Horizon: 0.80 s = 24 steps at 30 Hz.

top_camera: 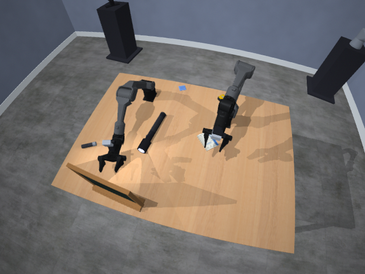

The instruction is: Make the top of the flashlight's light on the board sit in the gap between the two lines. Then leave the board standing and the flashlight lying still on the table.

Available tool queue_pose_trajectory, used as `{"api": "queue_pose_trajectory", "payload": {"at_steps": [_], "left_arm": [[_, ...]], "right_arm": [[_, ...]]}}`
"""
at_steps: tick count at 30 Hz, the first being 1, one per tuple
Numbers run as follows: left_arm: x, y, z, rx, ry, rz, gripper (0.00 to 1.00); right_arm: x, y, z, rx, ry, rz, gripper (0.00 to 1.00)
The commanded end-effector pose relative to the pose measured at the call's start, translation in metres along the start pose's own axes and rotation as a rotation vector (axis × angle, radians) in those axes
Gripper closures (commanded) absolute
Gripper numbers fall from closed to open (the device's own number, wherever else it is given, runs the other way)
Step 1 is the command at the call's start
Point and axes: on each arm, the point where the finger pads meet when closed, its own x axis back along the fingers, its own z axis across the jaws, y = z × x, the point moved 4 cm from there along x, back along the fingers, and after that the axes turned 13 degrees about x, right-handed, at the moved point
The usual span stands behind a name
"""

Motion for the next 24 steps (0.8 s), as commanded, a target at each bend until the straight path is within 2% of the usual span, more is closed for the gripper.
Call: {"api": "queue_pose_trajectory", "payload": {"at_steps": [1,7,24], "left_arm": [[0.009,-0.001,0.024,0.003,0.001,-0.039,0.00],[0.021,-0.009,0.057,0.008,0.029,-0.106,0.00],[0.022,-0.010,0.061,0.012,0.034,-0.111,0.00]], "right_arm": [[0.000,0.001,0.000,0.001,0.000,-0.002,0.00],[0.000,0.001,0.000,0.001,0.000,-0.002,0.00],[0.000,0.001,0.000,0.001,0.000,-0.002,0.00]]}}
